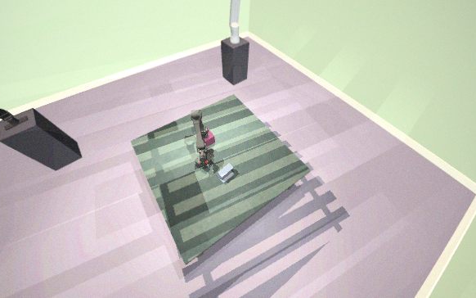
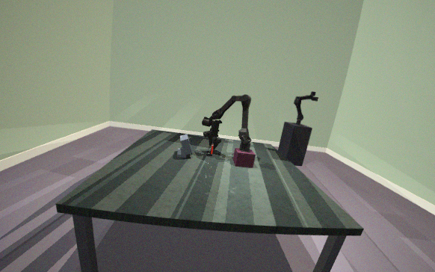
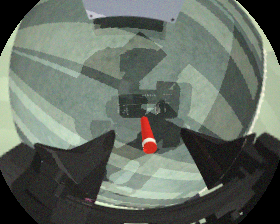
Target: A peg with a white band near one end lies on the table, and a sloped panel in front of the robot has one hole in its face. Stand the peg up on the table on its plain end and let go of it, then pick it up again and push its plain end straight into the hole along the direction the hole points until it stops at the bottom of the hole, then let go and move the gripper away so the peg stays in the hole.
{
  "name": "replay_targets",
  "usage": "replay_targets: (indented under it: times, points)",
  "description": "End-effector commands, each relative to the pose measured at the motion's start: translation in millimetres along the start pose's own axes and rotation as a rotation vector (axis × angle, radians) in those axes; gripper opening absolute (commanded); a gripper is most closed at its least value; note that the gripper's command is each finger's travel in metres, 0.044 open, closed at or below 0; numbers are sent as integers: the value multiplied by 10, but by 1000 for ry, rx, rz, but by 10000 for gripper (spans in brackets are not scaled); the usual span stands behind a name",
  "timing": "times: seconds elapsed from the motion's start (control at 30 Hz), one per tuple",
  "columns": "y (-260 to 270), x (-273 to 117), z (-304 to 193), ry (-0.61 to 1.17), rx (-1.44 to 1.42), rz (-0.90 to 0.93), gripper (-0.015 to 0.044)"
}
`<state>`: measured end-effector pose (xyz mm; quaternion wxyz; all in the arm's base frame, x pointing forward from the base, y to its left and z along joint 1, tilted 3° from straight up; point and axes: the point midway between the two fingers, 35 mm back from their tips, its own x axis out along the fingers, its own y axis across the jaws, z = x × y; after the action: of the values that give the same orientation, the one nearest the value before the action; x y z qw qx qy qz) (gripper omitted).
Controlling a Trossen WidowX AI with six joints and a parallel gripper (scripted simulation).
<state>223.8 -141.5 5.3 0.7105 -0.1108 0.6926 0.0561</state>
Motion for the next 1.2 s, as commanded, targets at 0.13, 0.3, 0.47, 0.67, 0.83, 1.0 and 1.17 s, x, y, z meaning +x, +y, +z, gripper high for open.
replay_targets:
  times: [0.13, 0.3, 0.47, 0.67, 0.83, 1.0, 1.17]
  points:
    - [21, 155, -30, 8, -4, 4, 440]
    - [22, 165, -32, 8, -4, 4, 440]
    - [15, 132, -16, 2, 0, 2, 309]
    - [15, 132, -16, 2, 0, 2, 151]
    - [15, 132, -16, 2, 0, 2, 20]
    - [15, 132, -16, 2, 0, 2, 0]
    - [9, 83, -9, 3, 0, 2, 0]
